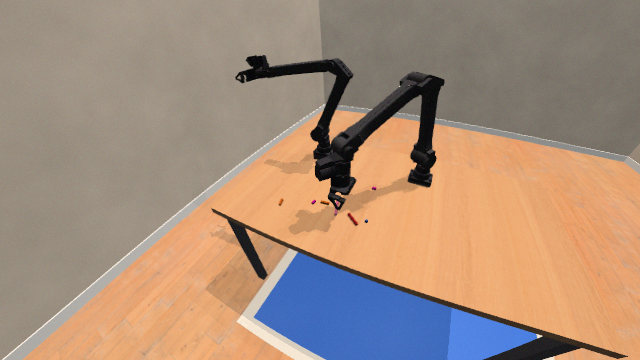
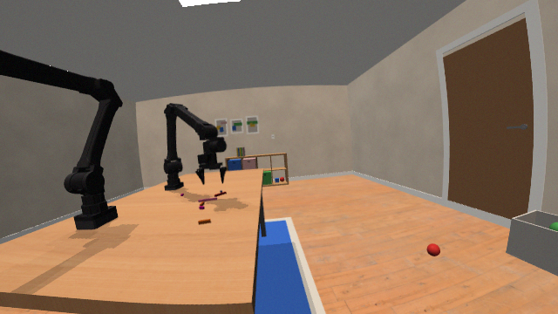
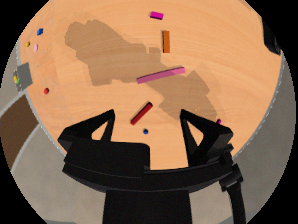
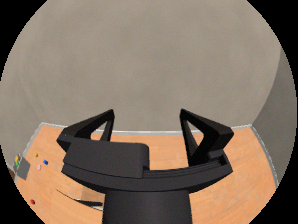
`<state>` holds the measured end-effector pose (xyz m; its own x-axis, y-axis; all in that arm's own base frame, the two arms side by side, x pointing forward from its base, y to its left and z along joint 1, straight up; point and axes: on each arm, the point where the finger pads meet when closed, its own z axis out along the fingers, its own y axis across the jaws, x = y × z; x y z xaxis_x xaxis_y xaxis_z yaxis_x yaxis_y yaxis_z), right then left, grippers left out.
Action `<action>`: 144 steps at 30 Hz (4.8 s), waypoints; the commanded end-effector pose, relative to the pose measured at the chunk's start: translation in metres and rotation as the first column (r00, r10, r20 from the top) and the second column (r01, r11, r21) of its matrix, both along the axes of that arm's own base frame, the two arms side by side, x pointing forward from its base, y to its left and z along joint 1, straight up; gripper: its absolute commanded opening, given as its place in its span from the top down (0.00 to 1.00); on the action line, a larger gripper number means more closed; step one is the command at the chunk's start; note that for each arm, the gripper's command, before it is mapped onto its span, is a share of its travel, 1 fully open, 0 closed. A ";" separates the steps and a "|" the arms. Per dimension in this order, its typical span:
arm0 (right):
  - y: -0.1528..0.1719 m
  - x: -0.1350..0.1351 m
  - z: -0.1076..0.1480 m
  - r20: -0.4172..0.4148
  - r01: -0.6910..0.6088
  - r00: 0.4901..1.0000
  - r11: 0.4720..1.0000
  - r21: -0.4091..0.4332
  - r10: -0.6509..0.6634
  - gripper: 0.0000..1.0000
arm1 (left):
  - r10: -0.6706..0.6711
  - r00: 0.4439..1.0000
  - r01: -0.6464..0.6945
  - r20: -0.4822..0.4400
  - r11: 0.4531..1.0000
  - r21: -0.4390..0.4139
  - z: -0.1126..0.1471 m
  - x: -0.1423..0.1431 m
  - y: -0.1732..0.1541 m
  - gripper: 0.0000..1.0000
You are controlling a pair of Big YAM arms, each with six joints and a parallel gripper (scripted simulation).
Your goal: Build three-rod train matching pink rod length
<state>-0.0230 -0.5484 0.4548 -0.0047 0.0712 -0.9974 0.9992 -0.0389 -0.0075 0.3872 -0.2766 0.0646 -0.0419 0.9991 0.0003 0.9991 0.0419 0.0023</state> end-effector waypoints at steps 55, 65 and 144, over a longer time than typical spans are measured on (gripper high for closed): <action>0.004 -0.004 0.046 0.005 0.009 1.000 0.997 -0.071 -0.009 0.00 | -0.714 0.700 0.714 0.034 0.700 0.003 0.008 -0.110 0.065 0.00; 0.004 -0.004 0.046 0.005 0.009 1.000 0.997 -0.071 -0.009 0.00 | -0.714 0.700 0.714 0.017 0.700 0.001 0.005 -0.115 0.069 0.00; 0.004 -0.004 0.046 0.005 0.009 1.000 0.997 -0.071 -0.009 0.00 | -0.709 0.705 0.709 0.028 0.705 0.001 0.023 -0.080 0.024 0.00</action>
<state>-0.0230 -0.5484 0.4548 -0.0047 0.0712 -0.9974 0.9992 -0.0389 -0.0075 0.2832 -0.2249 0.0712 0.6839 0.7296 0.0006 0.7296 -0.6839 -0.0059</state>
